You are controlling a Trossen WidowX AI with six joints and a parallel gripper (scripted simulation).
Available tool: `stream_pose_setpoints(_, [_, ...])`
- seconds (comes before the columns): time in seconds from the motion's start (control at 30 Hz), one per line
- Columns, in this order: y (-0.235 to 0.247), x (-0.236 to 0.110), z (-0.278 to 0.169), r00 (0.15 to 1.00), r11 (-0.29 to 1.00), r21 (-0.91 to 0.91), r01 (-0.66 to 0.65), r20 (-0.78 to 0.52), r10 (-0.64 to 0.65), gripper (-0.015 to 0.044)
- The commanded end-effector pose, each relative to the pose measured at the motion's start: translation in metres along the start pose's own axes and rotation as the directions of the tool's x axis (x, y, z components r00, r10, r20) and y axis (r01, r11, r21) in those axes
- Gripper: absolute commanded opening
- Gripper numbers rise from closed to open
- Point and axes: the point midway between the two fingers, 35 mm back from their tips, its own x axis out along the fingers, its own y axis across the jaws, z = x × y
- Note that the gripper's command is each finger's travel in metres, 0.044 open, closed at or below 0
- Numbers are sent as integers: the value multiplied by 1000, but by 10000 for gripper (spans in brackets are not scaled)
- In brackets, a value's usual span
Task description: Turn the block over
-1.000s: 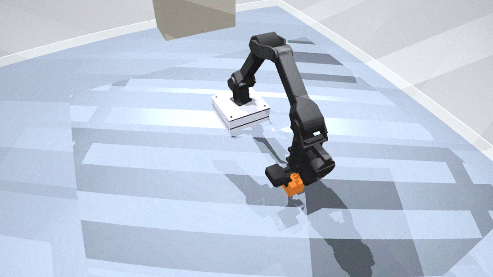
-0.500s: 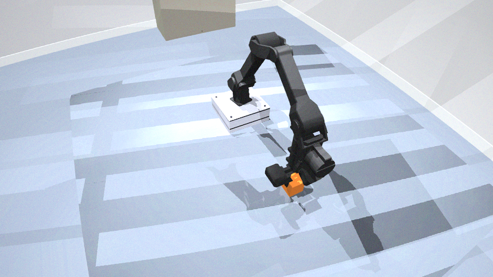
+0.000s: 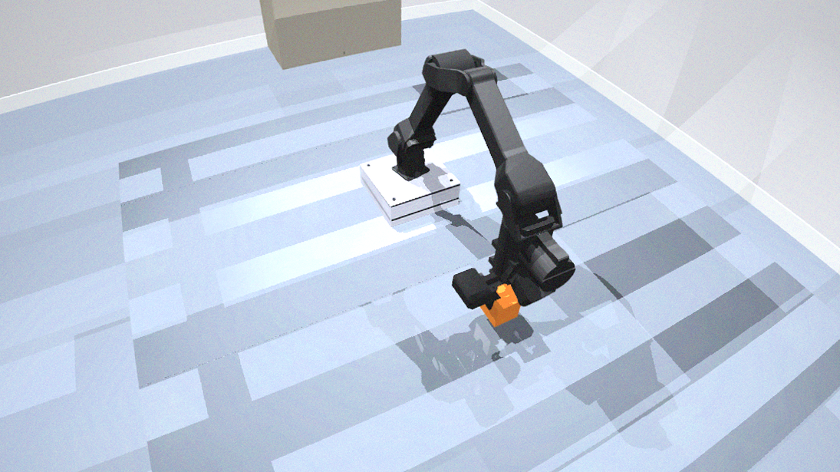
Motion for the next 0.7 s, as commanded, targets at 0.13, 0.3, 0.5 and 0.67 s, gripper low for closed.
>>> stream_pose_setpoints(0.13, [-1,-1,4,997,1000,4,2,84,-3,0])
stream_pose_setpoints(0.3, [-1,2,5,988,1000,4,2,153,-2,0])
stream_pose_setpoints(0.5, [-1,4,6,972,1000,4,1,235,-2,0])
stream_pose_setpoints(0.67, [-1,5,5,953,1000,4,1,303,-2,0])
